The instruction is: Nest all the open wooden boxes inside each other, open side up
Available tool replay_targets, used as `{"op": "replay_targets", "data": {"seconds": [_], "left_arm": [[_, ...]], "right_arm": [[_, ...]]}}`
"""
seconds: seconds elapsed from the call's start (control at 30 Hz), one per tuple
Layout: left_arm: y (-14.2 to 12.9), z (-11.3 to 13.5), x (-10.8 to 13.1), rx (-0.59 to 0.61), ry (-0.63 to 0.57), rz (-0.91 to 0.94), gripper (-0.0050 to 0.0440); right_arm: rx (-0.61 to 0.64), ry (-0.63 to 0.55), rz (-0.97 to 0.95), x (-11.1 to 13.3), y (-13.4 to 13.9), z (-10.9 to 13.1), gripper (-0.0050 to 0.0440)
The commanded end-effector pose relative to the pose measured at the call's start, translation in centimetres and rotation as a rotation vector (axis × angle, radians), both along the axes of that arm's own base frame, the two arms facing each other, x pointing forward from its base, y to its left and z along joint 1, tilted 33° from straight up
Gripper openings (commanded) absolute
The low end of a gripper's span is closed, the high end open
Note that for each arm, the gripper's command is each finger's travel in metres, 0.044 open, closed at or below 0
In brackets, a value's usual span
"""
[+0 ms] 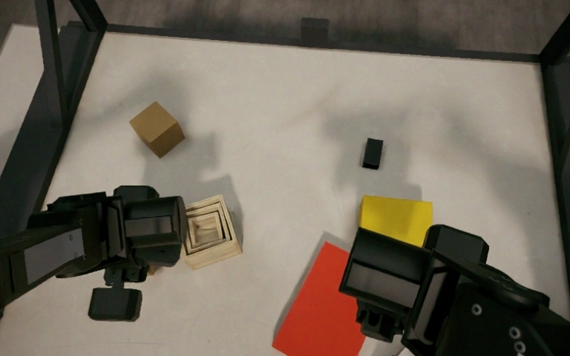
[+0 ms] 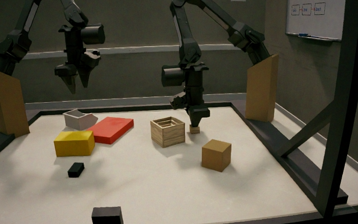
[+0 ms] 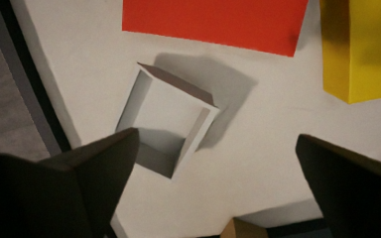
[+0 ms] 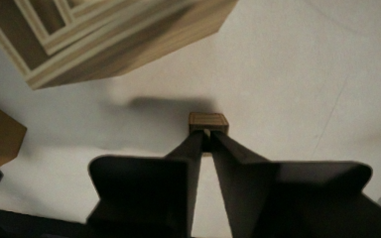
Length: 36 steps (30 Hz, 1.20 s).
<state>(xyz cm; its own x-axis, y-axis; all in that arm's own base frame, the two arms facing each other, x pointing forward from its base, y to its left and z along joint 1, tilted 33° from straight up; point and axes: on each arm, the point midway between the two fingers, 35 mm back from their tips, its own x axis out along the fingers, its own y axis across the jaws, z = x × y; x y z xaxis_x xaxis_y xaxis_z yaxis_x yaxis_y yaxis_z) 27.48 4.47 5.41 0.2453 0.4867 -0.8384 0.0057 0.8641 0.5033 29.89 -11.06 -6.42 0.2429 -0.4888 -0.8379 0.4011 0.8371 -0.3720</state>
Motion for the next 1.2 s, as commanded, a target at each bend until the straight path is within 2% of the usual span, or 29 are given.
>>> {"op": "replay_targets", "data": {"seconds": [0.0,0.5,1.17], "left_arm": [[0.0,0.5,0.2,-0.005,-0.020,0.004,0.0400],[0.0,0.5,0.2,-0.005,-0.020,0.004,0.0400],[0.0,0.5,0.2,-0.005,-0.020,0.004,0.0400]], "right_arm": [[-0.002,-0.019,0.001,0.5,-0.1,0.5,0.0099],[-0.002,-0.021,0.001,0.5,0.0,0.6,0.0099],[-0.003,-0.027,-0.001,-1.1,2.9,5.7,0.0099]]}}
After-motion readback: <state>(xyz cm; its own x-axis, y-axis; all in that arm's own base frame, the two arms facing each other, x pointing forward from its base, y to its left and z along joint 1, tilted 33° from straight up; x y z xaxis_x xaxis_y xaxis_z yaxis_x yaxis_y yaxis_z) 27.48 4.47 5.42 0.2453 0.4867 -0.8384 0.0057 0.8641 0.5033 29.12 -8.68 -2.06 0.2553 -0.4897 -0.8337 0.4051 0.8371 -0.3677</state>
